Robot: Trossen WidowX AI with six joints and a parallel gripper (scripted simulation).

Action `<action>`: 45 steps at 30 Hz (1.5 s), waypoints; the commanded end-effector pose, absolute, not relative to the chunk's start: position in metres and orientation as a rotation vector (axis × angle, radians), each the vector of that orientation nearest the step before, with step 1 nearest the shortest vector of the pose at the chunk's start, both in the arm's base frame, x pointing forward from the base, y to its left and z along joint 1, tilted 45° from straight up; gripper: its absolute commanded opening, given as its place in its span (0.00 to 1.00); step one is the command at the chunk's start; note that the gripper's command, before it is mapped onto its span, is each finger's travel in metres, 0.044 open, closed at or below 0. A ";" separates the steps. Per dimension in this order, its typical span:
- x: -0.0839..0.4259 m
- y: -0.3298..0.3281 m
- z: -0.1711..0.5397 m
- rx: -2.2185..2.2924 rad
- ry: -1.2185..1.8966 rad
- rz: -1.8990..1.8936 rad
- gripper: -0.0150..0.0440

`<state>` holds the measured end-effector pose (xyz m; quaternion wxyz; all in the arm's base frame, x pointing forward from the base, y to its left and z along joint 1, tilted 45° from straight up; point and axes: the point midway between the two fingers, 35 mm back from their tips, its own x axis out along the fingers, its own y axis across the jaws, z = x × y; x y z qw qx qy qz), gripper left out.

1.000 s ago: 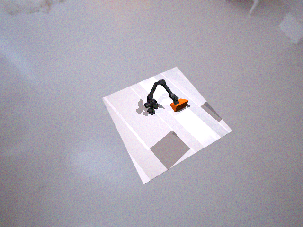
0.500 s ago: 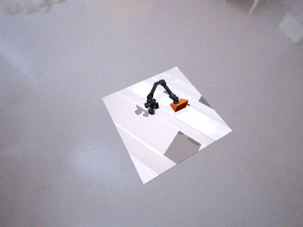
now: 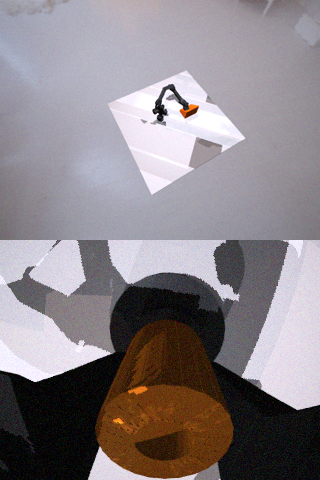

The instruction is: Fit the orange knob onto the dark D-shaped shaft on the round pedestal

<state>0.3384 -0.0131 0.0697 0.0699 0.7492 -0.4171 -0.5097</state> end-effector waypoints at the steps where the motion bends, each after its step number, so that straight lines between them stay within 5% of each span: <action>1: 0.338 -0.013 0.069 2.253 -1.253 -1.533 0.25; 45: 0.338 -0.013 0.069 2.121 -1.038 -1.583 0.25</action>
